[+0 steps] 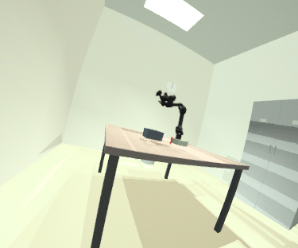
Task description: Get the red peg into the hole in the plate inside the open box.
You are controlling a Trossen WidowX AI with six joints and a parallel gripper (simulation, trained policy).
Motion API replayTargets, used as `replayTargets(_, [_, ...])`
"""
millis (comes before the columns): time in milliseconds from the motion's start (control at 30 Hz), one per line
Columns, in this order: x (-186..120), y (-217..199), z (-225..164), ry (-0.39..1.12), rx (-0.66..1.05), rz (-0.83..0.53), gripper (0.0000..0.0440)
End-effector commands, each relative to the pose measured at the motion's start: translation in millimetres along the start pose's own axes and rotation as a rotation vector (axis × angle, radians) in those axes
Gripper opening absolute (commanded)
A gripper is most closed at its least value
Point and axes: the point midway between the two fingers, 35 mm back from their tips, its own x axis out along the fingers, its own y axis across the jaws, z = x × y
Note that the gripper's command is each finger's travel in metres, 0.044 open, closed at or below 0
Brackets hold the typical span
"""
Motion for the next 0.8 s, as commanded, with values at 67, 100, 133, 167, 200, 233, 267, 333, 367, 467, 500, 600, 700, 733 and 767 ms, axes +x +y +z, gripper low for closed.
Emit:
replayTargets(67, [-3, 11, -2, 0.001, -0.074, 0.057, 0.0440])
replayTargets(100, [-4, 16, -4, 0.006, -0.098, 0.079, 0.0440])
replayTargets(133, [-7, 20, -7, 0.014, -0.122, 0.101, 0.0440])
replayTargets(167, [-9, 24, -10, 0.024, -0.146, 0.125, 0.0440])
replayTargets(200, [-13, 28, -14, 0.035, -0.169, 0.150, 0.0440])
replayTargets(233, [-17, 32, -18, 0.049, -0.191, 0.175, 0.0440])
replayTargets(267, [-20, 35, -23, 0.063, -0.212, 0.200, 0.0440])
replayTargets(333, [-29, 41, -32, 0.094, -0.252, 0.250, 0.0440])
replayTargets(367, [-33, 43, -37, 0.111, -0.272, 0.274, 0.0440])
replayTargets(467, [-46, 48, -52, 0.166, -0.331, 0.344, 0.0440])
replayTargets(500, [-50, 48, -57, 0.186, -0.351, 0.366, 0.0440])
replayTargets(600, [-64, 48, -71, 0.249, -0.411, 0.426, 0.0440])
replayTargets(700, [-78, 45, -85, 0.317, -0.472, 0.480, 0.0440])
replayTargets(733, [-82, 43, -90, 0.341, -0.492, 0.497, 0.0440])
replayTargets(767, [-87, 41, -94, 0.366, -0.512, 0.512, 0.0440])
